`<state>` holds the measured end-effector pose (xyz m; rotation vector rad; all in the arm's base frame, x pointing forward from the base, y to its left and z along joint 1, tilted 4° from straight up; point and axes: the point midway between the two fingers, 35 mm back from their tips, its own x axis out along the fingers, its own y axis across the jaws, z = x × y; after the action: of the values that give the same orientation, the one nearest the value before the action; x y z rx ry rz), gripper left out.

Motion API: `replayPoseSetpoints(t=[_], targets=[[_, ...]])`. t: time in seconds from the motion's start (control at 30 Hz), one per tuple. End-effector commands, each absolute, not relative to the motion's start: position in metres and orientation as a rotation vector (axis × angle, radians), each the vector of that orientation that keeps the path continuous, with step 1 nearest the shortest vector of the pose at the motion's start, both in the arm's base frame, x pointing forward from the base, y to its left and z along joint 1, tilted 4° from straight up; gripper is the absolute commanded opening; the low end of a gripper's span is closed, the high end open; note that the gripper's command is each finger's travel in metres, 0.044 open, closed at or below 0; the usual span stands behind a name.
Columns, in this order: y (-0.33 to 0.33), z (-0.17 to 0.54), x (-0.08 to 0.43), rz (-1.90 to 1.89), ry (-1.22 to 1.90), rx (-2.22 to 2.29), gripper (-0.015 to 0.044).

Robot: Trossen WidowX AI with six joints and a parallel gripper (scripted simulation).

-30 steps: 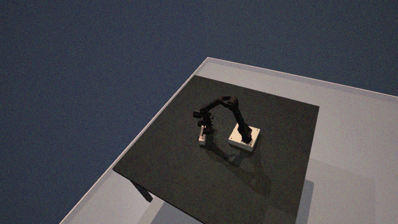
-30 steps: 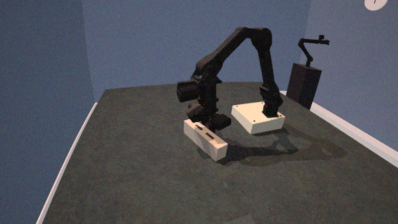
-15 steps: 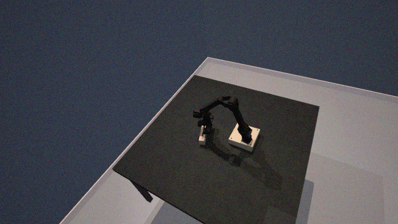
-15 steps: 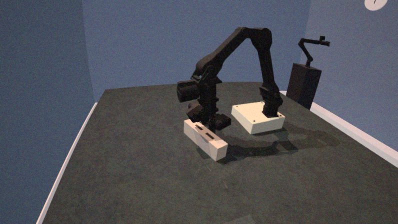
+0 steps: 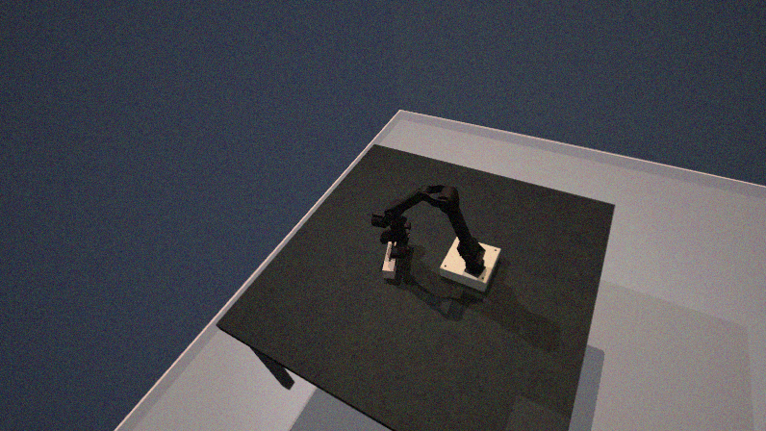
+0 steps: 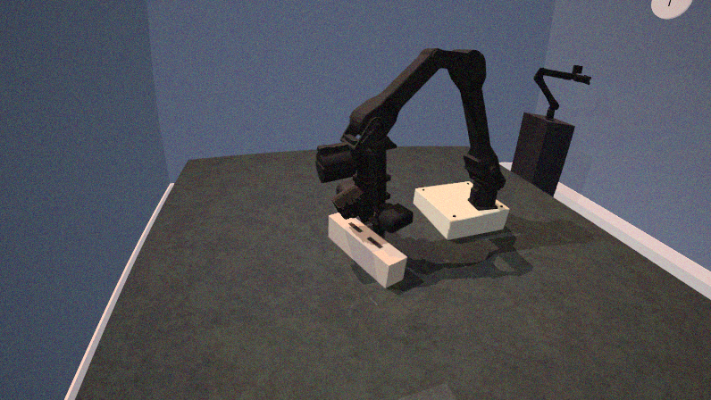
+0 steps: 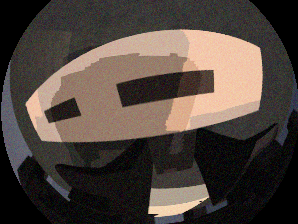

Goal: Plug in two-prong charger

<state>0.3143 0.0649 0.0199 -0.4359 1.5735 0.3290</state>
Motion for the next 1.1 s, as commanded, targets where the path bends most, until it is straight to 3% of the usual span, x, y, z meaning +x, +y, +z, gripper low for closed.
replayPoseSetpoints(t=[0.0, 1.07], targets=[[0.070, 0.021, 0.325, 0.334, 1.525, -0.427, 0.0000], [0.065, 0.018, 0.315, 0.329, 1.565, -0.435, 0.0000]])
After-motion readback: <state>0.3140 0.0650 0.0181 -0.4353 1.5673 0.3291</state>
